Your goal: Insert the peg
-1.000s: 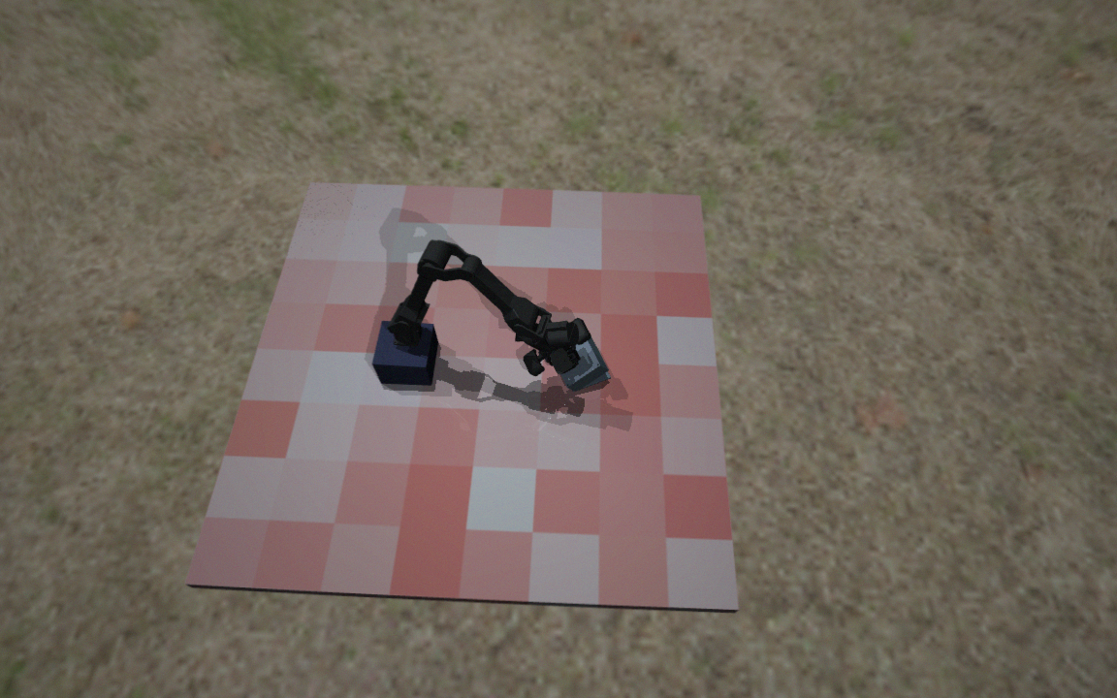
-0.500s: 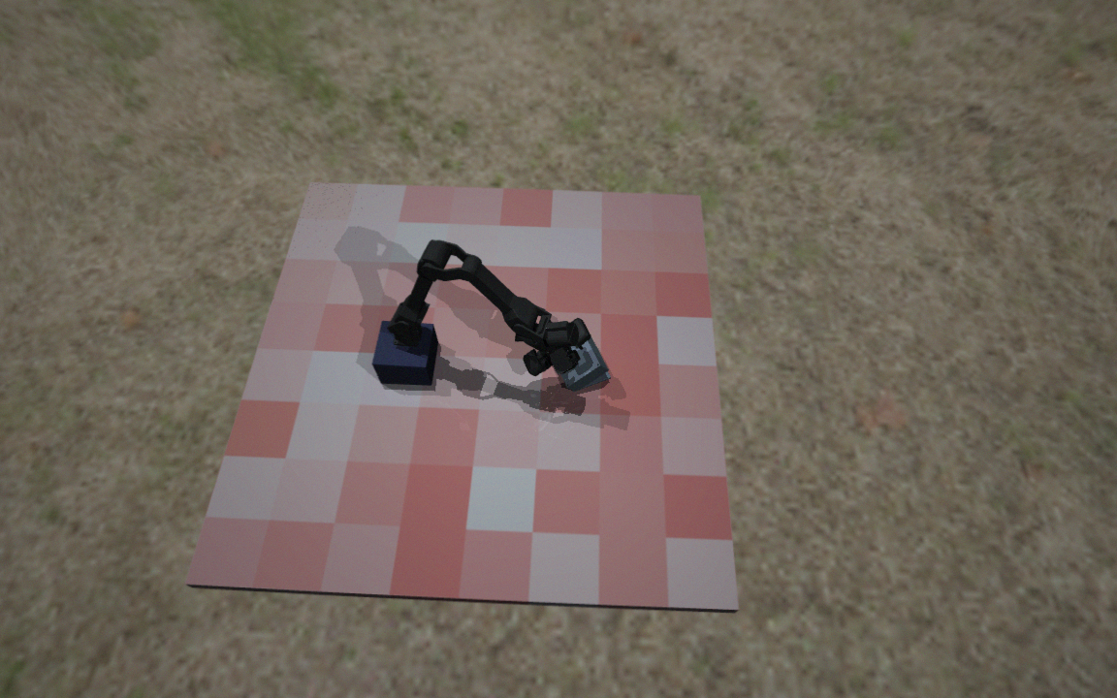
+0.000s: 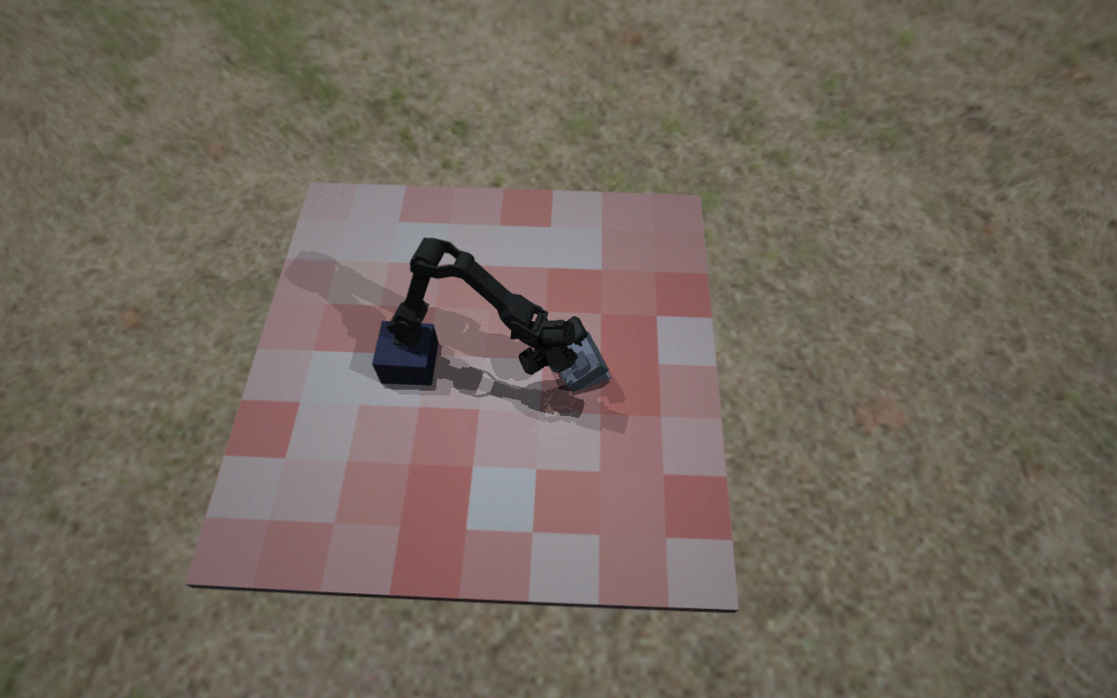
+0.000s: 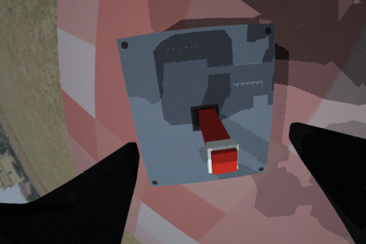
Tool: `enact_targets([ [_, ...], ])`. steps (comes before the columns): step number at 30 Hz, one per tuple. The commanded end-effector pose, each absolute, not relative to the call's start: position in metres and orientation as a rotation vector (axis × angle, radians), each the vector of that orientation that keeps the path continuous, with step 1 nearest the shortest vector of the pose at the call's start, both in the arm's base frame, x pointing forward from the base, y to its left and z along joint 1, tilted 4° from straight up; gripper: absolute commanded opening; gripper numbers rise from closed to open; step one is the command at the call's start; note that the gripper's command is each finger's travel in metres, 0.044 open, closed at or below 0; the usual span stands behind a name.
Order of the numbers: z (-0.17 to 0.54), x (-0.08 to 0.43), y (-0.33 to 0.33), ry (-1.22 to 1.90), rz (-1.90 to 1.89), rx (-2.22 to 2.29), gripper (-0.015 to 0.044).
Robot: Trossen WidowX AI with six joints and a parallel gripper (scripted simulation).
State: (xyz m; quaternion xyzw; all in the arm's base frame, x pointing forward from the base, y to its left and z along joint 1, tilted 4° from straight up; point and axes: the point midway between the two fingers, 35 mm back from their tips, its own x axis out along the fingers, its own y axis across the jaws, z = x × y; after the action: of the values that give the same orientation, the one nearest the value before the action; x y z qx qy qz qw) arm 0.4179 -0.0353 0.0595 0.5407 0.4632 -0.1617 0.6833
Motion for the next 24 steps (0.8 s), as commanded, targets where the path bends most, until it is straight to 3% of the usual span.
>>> enact_targets([
  [1, 0.068, 0.415, -0.038, 1.033, -0.354, 1.208, 0.0440],
  [24, 0.101, 0.393, -0.052, 1.031, -0.360, 1.211, 0.0440],
])
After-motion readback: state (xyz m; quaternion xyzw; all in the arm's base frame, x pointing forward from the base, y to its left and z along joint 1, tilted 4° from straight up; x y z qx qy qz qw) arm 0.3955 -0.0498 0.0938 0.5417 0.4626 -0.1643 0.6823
